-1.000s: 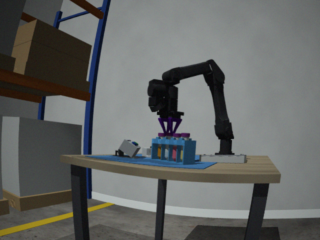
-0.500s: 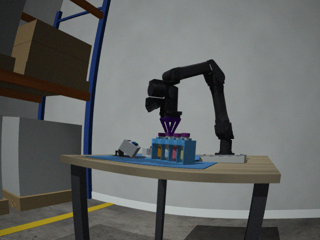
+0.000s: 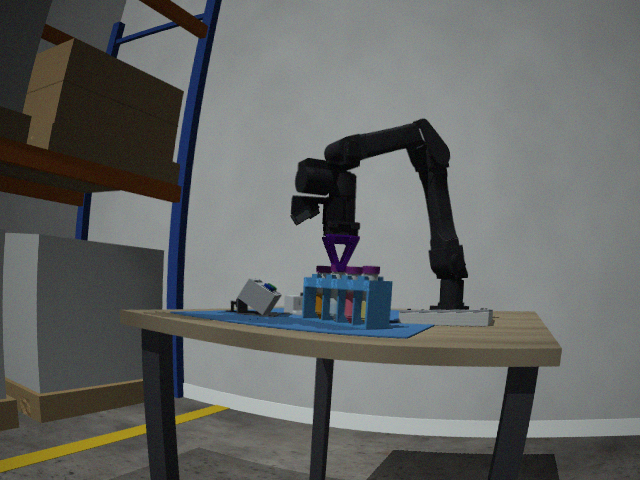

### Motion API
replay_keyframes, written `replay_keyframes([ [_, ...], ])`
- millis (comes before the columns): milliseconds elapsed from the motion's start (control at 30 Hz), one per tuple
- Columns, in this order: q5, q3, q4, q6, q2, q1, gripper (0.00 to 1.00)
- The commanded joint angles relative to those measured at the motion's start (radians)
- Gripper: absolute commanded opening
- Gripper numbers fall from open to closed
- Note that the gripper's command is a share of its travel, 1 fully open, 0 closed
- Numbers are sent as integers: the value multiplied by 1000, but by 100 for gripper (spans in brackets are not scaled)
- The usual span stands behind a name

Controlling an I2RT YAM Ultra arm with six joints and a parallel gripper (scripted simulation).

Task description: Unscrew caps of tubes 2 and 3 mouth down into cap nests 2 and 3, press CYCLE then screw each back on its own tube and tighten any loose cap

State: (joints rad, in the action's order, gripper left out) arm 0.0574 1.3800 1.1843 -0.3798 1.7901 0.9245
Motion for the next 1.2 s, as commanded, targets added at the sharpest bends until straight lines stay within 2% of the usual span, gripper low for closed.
replay_keyframes([
  [0, 0, 3, -3, -12, -9, -1, 49],
  [233, 0, 3, -3, -12, -9, 0, 49],
  [333, 0, 7, 1, 108, -10, 0, 49],
  [400, 0, 7, 1, 108, -10, 0, 49],
  [900, 0, 6, 0, 707, -10, 0, 49],
  [967, 0, 6, 0, 707, -10, 0, 49],
  [1033, 0, 6, 1, 773, -10, 0, 49],
  [1167, 0, 6, 1, 773, -11, 0, 49],
])
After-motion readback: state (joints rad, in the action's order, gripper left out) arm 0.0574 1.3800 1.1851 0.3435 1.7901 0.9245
